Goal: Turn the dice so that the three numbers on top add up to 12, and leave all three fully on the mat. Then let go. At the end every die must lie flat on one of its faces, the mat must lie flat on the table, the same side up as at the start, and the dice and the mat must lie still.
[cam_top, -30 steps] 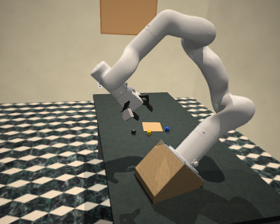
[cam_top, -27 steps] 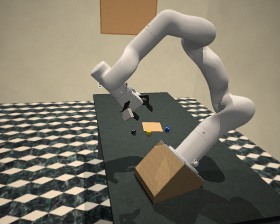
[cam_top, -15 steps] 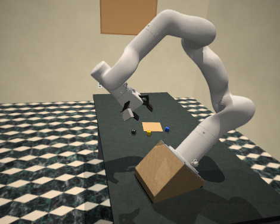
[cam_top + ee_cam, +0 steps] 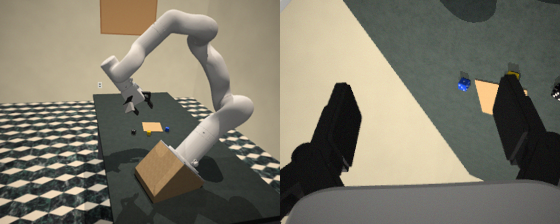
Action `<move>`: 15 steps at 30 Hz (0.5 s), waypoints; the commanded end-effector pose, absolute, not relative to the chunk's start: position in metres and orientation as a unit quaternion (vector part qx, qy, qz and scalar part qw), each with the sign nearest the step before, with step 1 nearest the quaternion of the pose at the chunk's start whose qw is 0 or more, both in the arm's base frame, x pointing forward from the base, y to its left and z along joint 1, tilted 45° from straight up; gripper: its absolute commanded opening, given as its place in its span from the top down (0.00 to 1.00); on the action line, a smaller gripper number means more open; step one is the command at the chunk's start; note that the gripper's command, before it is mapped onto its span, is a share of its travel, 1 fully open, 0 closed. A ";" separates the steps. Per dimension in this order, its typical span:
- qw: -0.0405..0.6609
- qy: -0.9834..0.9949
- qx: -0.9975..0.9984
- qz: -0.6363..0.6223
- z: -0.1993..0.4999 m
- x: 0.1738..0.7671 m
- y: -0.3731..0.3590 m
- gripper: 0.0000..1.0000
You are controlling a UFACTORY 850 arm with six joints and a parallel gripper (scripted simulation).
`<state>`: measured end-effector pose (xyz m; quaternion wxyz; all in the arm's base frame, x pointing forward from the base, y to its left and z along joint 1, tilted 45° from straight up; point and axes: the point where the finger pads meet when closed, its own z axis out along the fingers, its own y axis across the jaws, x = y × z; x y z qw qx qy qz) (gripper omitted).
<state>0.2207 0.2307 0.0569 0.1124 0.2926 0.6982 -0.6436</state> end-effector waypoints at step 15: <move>0.132 0.767 0.360 -0.514 0.098 0.360 0.114 0.00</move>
